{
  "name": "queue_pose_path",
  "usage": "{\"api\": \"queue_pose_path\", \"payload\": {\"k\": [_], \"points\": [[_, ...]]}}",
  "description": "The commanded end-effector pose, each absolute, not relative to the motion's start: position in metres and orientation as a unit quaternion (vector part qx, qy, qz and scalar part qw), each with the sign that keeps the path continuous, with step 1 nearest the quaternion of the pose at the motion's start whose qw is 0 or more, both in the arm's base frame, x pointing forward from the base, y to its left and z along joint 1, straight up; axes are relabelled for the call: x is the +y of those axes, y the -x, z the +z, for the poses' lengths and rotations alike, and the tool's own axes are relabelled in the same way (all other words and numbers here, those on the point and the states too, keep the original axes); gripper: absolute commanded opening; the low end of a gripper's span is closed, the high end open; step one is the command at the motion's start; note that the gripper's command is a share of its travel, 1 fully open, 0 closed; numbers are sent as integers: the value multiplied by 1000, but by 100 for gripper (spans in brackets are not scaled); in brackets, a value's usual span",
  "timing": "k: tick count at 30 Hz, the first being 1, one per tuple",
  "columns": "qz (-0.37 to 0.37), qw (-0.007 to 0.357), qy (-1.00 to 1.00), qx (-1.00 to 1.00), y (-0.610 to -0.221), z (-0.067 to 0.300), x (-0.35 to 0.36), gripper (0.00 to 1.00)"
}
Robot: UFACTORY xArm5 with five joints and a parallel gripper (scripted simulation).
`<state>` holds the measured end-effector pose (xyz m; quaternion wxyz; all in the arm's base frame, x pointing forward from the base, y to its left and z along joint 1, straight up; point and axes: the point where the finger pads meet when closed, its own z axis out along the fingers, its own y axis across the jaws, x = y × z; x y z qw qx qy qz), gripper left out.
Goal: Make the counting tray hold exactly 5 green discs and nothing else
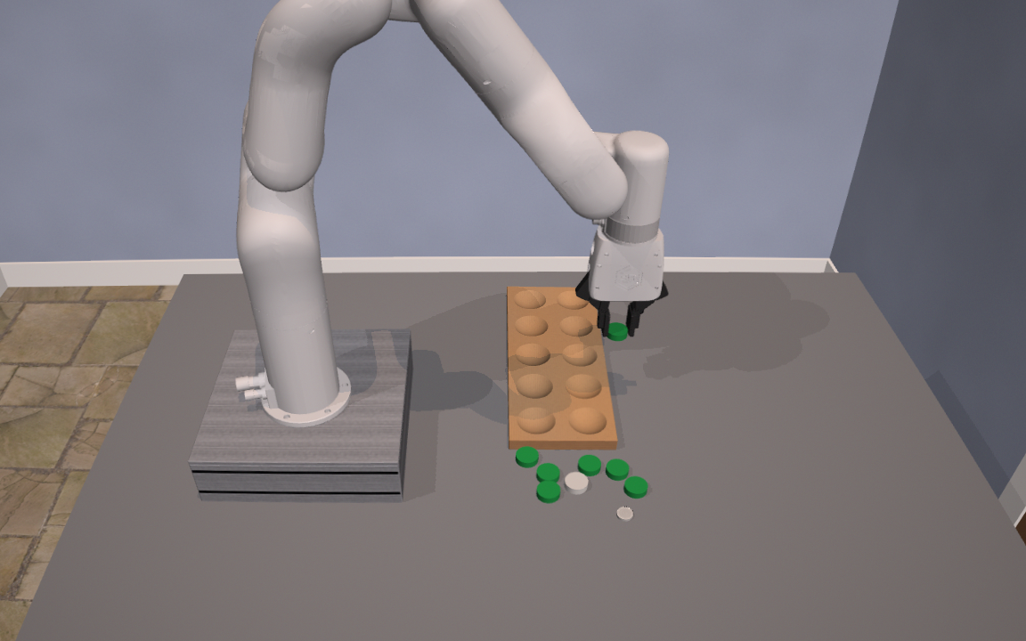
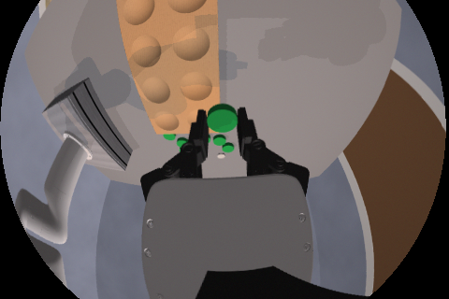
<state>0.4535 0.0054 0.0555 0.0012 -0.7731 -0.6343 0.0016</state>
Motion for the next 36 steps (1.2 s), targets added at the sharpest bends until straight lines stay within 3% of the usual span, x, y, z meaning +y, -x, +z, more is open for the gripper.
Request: {"api": "queue_pose_path", "payload": {"k": [1, 20, 29, 36], "points": [[2, 1, 774, -633, -466, 57, 46, 0], [3, 1, 774, -633, -466, 57, 188, 0], [3, 1, 774, -633, -460, 57, 222, 0], [3, 1, 774, -633, -458, 6, 221, 0]]}}
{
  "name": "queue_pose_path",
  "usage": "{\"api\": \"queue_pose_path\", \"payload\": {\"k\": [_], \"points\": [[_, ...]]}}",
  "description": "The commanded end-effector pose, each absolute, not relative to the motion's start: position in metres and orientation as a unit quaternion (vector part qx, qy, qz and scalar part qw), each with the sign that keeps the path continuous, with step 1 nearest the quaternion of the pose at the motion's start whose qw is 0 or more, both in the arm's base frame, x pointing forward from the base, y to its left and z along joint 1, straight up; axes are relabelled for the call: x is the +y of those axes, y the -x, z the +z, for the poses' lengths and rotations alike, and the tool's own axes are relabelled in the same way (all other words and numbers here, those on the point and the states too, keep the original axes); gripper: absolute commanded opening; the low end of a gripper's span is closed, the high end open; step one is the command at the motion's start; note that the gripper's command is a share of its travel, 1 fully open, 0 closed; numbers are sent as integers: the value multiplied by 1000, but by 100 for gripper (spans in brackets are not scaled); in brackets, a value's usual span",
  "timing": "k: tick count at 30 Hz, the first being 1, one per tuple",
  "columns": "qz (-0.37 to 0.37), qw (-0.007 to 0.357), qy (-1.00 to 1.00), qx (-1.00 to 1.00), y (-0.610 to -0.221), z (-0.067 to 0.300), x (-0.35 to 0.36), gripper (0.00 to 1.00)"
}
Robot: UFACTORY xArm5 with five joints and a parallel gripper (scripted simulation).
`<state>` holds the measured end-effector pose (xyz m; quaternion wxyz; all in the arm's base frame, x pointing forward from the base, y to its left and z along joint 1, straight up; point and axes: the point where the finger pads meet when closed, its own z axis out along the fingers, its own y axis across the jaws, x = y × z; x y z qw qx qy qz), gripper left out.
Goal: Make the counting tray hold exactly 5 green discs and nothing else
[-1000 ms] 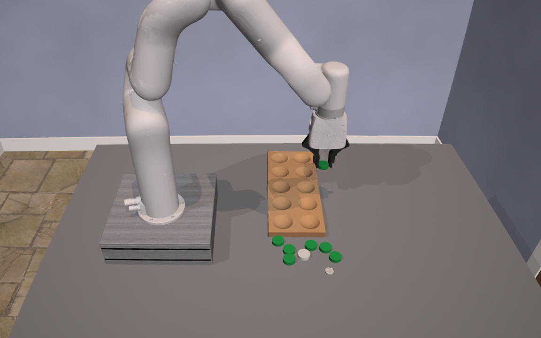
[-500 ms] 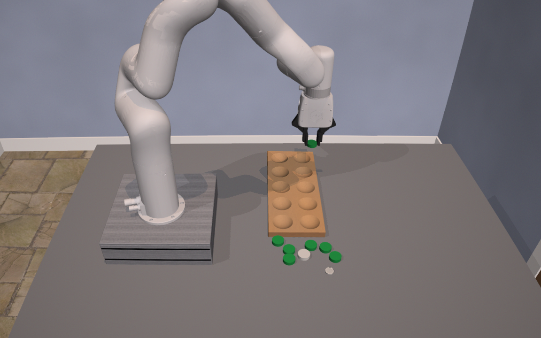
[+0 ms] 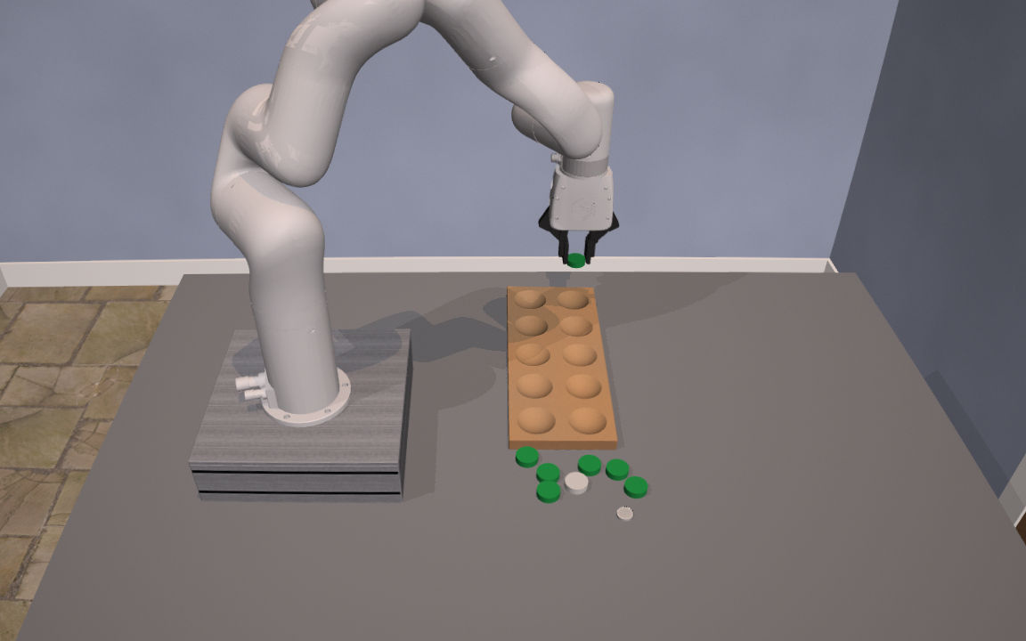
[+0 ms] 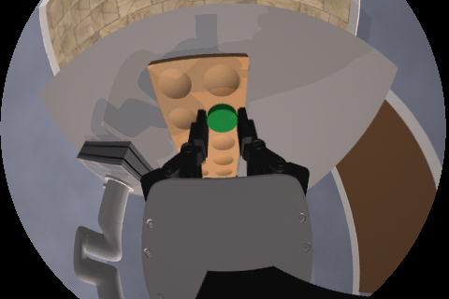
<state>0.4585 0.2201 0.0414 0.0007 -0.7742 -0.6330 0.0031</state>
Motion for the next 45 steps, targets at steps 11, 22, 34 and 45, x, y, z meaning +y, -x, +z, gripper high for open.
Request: {"api": "queue_pose_path", "payload": {"k": [11, 22, 34, 45], "points": [[3, 1, 774, -633, -457, -27, 220, 0], [3, 1, 774, -633, -459, -38, 221, 0], [3, 1, 774, -633, -459, -42, 221, 0], [3, 1, 774, -633, -459, -42, 221, 37]]}}
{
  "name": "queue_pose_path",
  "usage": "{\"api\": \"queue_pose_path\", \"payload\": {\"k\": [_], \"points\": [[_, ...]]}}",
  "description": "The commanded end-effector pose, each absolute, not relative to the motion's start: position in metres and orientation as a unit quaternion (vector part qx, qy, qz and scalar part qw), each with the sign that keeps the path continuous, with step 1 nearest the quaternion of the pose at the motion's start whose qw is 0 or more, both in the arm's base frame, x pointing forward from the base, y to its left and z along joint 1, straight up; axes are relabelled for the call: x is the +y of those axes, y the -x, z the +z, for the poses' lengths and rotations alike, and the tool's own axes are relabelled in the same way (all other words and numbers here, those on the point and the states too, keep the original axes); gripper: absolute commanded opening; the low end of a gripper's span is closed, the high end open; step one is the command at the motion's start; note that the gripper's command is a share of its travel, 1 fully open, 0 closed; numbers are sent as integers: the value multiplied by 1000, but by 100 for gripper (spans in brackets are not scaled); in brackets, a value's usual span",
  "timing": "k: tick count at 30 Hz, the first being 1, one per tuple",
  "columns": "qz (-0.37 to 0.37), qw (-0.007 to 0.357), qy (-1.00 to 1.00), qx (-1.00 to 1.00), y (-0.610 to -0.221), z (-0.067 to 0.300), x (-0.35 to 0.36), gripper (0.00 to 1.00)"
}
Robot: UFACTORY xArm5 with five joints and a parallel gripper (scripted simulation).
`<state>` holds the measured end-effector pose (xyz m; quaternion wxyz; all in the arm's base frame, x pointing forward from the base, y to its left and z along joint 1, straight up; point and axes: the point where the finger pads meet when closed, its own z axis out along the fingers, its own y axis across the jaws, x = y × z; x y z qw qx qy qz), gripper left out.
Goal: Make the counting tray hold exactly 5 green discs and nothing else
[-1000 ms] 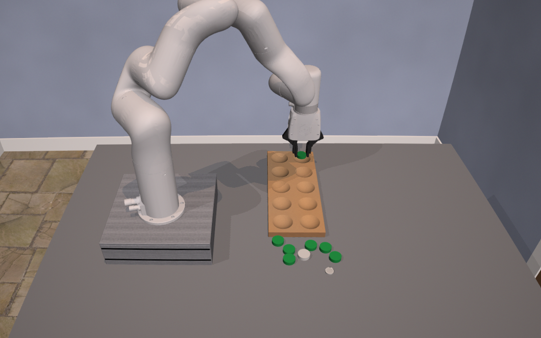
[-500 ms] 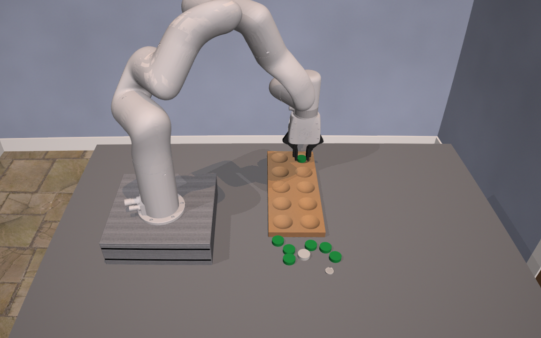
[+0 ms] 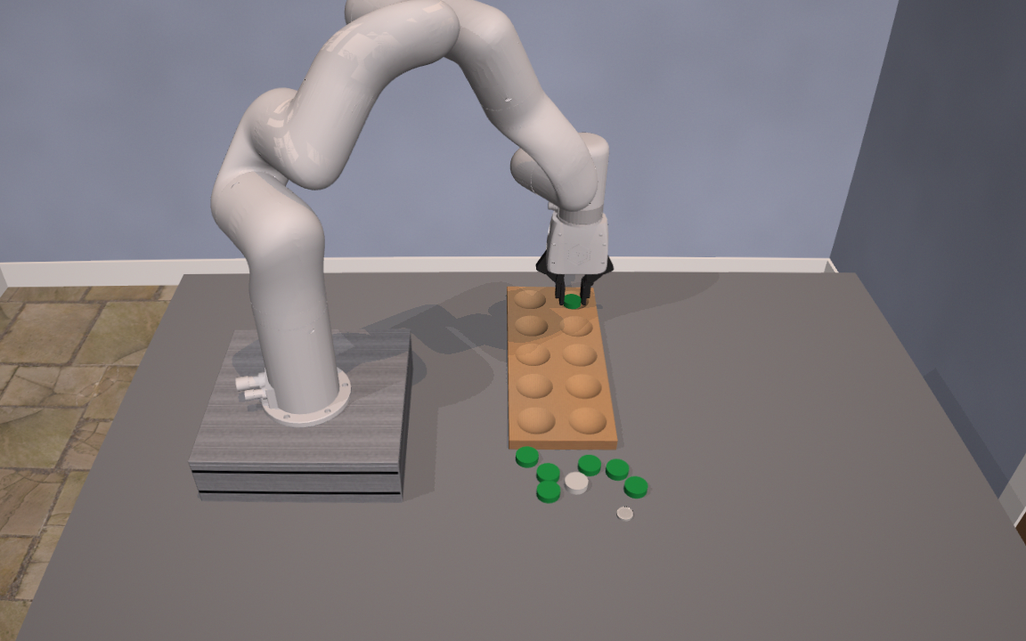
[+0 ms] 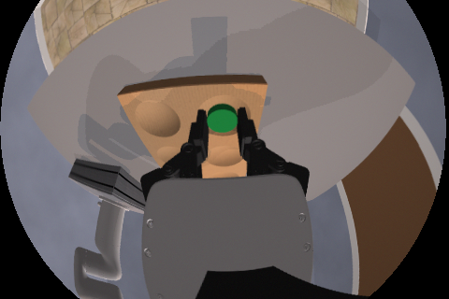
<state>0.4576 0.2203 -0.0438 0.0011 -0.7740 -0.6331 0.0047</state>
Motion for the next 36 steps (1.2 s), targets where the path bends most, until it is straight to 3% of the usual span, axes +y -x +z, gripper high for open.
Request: {"api": "queue_pose_path", "payload": {"k": [1, 31, 36], "points": [[3, 1, 774, -633, -459, -42, 221, 37], [3, 1, 774, -633, -459, -42, 221, 37], [3, 1, 774, -633, -458, 4, 221, 37]]}}
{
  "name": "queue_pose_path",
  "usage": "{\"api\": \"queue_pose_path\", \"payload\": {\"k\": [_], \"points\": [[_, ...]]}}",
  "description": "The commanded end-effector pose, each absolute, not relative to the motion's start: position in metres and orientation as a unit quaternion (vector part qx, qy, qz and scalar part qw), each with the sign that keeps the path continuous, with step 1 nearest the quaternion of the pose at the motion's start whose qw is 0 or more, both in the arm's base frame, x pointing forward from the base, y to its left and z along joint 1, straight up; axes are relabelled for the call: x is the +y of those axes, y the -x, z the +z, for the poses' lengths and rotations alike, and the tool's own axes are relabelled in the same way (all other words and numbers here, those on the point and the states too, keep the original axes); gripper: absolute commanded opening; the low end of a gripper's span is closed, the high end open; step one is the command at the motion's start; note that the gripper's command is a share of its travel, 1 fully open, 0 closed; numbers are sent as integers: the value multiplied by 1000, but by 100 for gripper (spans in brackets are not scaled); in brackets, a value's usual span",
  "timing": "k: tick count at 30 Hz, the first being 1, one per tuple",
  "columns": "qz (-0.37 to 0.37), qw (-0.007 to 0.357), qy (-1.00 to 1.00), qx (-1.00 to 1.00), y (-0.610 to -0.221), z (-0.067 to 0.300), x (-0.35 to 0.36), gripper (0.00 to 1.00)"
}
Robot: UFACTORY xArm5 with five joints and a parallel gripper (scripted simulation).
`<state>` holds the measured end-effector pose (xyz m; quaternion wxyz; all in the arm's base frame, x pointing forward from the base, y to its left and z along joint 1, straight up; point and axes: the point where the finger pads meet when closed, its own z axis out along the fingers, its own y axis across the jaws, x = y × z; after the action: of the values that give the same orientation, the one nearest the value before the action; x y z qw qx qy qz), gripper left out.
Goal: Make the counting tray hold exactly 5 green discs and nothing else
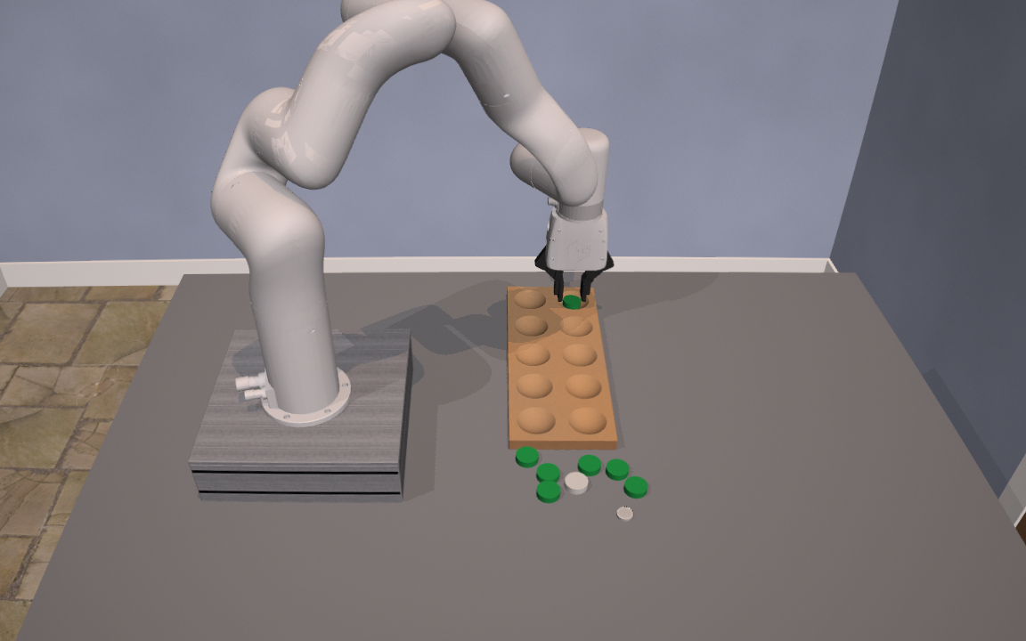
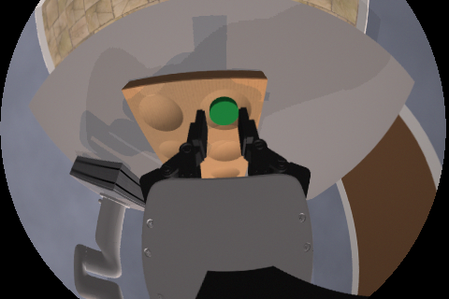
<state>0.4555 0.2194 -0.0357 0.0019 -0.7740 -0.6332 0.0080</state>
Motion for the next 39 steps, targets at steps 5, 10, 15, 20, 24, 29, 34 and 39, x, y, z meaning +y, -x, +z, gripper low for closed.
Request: {"api": "queue_pose_path", "payload": {"k": [5, 10, 15, 20, 24, 29, 34, 39], "points": [[3, 1, 774, -633, -460, 39, 221, 37], [3, 1, 774, -633, -460, 57, 222, 37], [3, 1, 774, -633, -460, 57, 222, 47], [3, 1, 774, -633, -460, 57, 222, 47], [3, 1, 774, -633, -460, 57, 222, 47], [3, 1, 774, -633, -460, 57, 222, 47], [3, 1, 774, -633, -460, 57, 222, 47], [3, 1, 774, -633, -460, 57, 222, 47]]}}
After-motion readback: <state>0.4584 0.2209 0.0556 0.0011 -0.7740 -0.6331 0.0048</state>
